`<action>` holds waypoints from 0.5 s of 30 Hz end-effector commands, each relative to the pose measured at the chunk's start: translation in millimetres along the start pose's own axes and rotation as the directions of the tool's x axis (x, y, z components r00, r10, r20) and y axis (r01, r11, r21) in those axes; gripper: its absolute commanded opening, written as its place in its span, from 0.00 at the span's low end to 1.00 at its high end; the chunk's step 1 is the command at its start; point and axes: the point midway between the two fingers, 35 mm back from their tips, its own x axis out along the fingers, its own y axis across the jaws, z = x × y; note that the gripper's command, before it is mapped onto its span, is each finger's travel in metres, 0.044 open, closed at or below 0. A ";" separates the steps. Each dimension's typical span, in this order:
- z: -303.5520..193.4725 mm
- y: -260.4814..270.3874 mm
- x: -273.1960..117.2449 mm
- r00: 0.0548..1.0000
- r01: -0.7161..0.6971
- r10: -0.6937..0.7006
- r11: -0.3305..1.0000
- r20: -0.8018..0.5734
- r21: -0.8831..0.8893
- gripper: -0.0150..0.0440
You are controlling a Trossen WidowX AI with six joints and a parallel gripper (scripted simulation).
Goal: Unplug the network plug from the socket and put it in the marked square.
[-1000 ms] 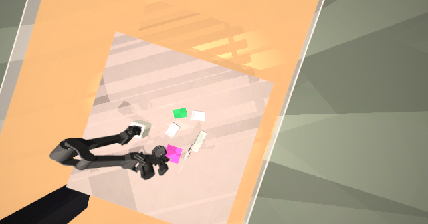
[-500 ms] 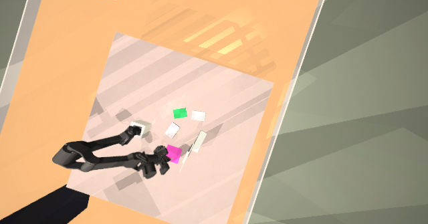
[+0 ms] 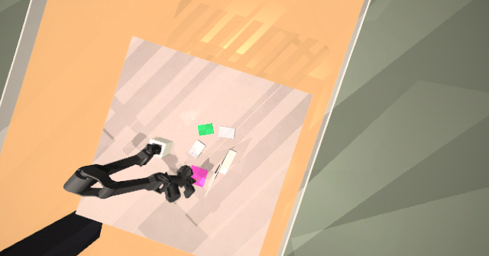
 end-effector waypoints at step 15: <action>0.9 16.8 14.6 1.000 -0.011 0.011 1.000 0.005 0.006 0.25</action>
